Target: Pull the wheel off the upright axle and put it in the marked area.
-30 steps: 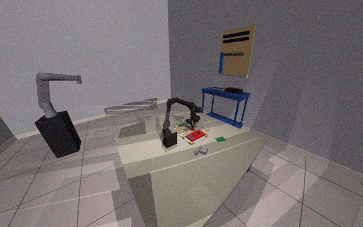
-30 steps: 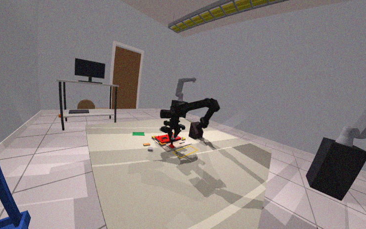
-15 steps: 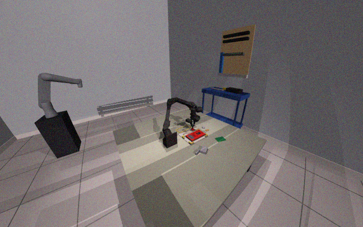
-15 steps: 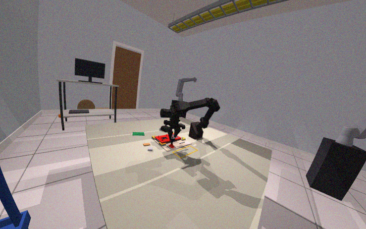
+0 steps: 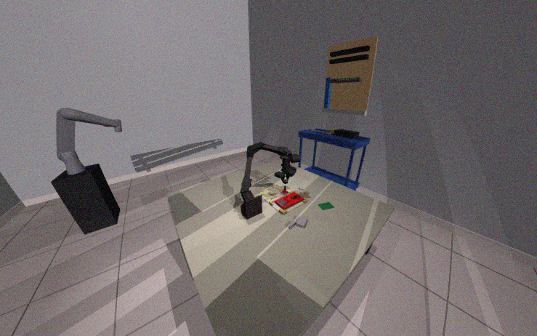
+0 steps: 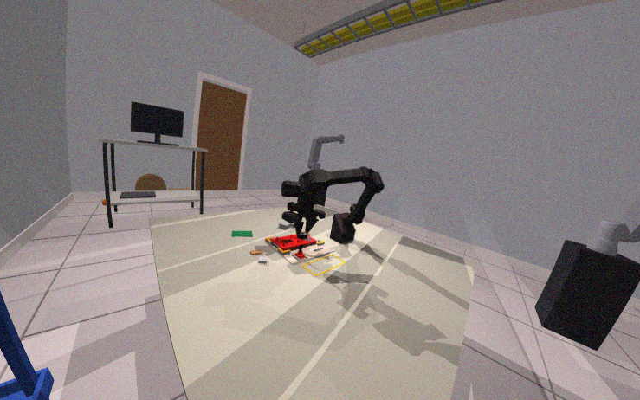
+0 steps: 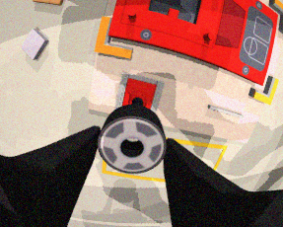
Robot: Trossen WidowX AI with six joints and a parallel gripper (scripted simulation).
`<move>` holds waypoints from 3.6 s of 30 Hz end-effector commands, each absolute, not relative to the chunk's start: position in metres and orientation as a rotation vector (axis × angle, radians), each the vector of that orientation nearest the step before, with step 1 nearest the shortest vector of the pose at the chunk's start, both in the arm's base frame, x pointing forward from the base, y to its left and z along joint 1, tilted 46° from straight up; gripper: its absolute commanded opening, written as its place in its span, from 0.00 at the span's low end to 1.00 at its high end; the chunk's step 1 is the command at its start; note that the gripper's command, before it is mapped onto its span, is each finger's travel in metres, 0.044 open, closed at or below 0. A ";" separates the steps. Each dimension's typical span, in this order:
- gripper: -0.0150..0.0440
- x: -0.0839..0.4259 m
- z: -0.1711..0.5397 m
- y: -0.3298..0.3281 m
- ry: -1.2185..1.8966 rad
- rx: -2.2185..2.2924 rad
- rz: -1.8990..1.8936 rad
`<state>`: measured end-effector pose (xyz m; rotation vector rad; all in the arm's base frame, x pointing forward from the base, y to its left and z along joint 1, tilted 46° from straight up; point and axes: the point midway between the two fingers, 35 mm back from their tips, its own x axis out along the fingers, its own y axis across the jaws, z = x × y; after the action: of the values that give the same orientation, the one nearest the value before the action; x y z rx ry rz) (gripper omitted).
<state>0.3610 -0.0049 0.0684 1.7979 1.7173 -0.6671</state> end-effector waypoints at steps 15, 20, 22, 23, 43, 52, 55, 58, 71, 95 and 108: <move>0.25 0.334 0.105 0.028 1.726 1.792 -0.672; 0.25 0.324 0.115 0.038 1.727 1.791 -0.672; 0.25 0.320 0.119 0.042 1.727 1.791 -0.672; 0.25 0.317 0.121 0.043 1.728 1.791 -0.671; 0.25 0.299 0.124 0.072 1.730 1.791 -0.669; 0.25 0.303 0.103 0.092 1.728 1.788 -0.672; 0.25 0.304 0.092 0.104 1.728 1.788 -0.671; 0.25 0.304 0.081 0.116 1.729 1.790 -0.670; 0.34 0.303 0.068 0.131 1.730 1.792 -0.663; 0.94 0.282 0.103 0.069 1.713 1.789 -0.682; 1.00 0.220 0.108 0.029 1.733 1.789 -0.677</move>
<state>0.2258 0.0305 0.1090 1.7955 1.7235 -0.6758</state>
